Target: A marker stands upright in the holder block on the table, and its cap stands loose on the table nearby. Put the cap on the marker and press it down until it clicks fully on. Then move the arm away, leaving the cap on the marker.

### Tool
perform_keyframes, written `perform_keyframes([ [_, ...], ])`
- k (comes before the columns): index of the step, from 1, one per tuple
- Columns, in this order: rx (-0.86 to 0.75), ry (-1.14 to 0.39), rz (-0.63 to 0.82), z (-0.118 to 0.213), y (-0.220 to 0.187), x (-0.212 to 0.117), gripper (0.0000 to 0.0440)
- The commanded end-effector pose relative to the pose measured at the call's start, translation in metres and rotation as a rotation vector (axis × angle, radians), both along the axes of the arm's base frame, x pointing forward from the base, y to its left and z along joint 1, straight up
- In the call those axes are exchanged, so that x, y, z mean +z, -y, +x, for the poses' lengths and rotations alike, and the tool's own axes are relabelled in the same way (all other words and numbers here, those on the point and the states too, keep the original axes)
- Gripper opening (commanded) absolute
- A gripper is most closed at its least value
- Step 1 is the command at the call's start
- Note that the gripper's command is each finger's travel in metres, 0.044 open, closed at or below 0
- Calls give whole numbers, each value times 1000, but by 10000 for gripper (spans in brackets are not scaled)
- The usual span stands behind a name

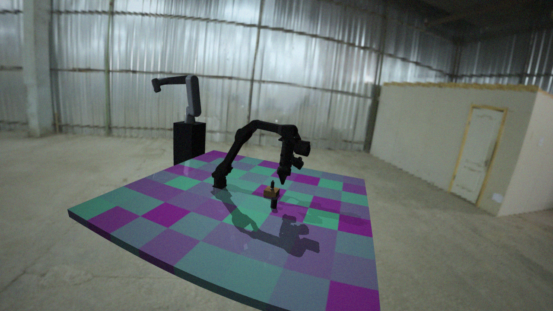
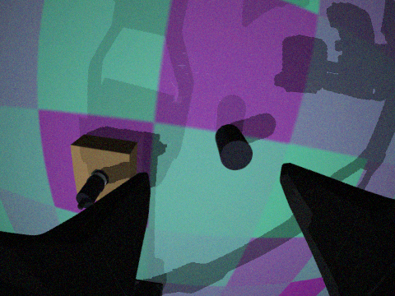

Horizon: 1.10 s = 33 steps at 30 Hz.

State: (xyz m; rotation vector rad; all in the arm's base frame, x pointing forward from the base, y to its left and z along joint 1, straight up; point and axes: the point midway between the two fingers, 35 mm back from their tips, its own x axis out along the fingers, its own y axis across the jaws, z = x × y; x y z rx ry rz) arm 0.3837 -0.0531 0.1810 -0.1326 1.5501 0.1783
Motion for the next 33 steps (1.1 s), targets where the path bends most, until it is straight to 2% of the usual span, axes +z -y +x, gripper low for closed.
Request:
perform_keyframes([
  [1, -2, -42, 1, -3, 7, -12, 320],
  [21, 17, -165, 36, -14, 31, -68, 303],
  [33, 84, -195, 56, -18, 35, -106, 274],
])
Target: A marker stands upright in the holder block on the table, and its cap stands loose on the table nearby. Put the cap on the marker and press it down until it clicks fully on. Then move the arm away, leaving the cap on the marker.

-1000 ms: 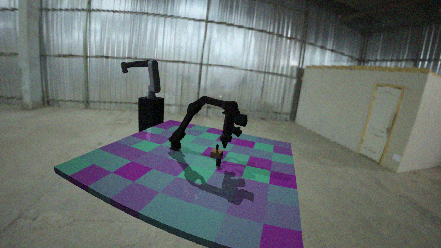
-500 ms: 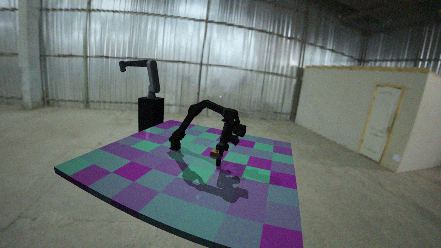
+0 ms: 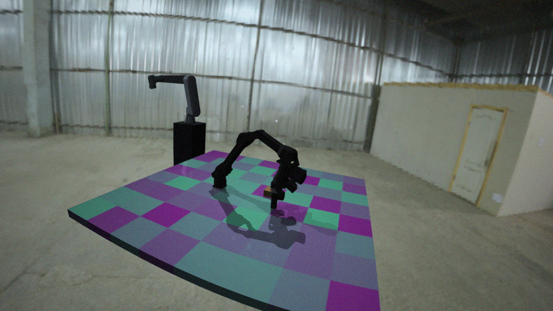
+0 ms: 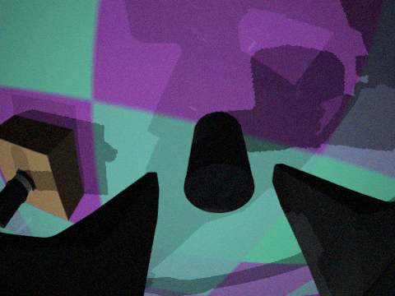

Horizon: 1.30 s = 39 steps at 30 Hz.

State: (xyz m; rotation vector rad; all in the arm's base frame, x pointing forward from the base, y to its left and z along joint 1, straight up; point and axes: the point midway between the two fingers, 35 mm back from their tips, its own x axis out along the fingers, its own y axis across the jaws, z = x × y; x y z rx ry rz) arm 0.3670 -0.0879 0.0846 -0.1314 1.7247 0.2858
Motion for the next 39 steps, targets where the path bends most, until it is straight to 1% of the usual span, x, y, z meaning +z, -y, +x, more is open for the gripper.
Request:
perform_keyframes([
  [1, 25, -12, 9, -2, 0, -12, 272],
  [5, 53, -19, 9, -4, -1, -21, 262],
  [8, 72, -19, 5, -6, -2, -24, 235],
  [9, 78, -16, 2, -6, -1, -24, 216],
  [14, 106, 7, -15, -5, -2, -15, 85],
  [24, 182, 93, -51, 3, -17, 26, 90],
  [29, 216, 113, -50, 2, -36, 43, 84],
  [39, 273, 113, -30, -10, -81, 64, 67],
])
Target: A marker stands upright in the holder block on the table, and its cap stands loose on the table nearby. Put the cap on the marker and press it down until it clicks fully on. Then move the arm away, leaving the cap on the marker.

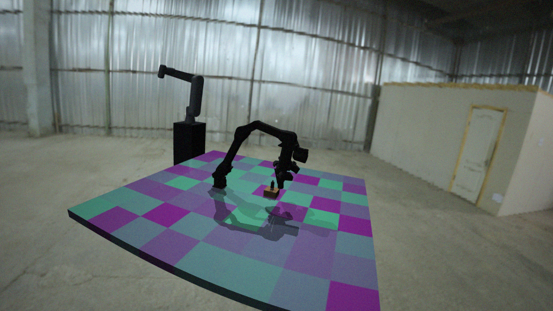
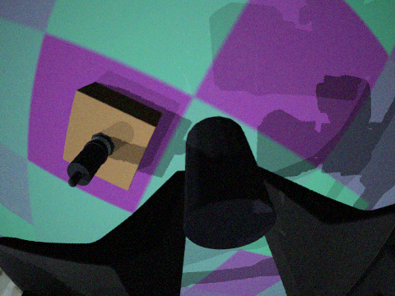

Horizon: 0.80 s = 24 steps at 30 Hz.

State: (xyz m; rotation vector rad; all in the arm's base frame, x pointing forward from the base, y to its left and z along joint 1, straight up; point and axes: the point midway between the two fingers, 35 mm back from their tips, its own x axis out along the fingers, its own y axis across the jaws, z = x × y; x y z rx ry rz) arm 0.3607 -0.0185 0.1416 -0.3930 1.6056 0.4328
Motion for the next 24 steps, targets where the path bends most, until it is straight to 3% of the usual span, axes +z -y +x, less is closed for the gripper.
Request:
perform_keyframes([
  [1, 18, 2, 7, -6, -17, 9, 65],
  [11, 80, -22, 12, -29, -56, 23, 43],
  [24, 121, -45, 13, -51, -67, 24, 14],
])
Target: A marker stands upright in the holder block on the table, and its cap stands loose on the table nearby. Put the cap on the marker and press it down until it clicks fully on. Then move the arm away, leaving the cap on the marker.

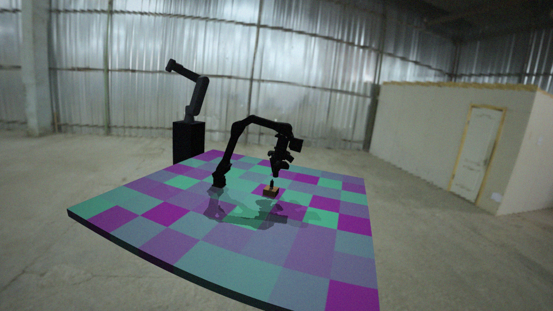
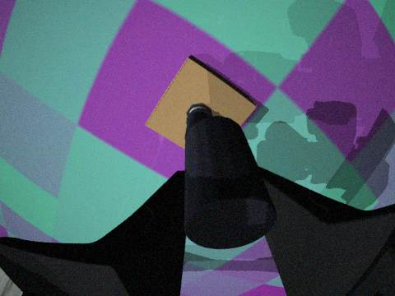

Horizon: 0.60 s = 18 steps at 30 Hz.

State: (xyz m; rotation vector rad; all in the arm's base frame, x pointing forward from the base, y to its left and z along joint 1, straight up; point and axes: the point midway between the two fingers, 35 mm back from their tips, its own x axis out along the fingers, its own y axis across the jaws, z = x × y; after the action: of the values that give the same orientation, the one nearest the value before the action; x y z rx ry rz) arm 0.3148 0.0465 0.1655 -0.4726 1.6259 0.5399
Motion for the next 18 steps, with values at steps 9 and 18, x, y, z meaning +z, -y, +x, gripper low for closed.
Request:
perform_keyframes([
  [9, 18, -4, 4, -11, -3, -6, 0],
  [18, 25, -12, 3, -13, -3, -20, 0],
])
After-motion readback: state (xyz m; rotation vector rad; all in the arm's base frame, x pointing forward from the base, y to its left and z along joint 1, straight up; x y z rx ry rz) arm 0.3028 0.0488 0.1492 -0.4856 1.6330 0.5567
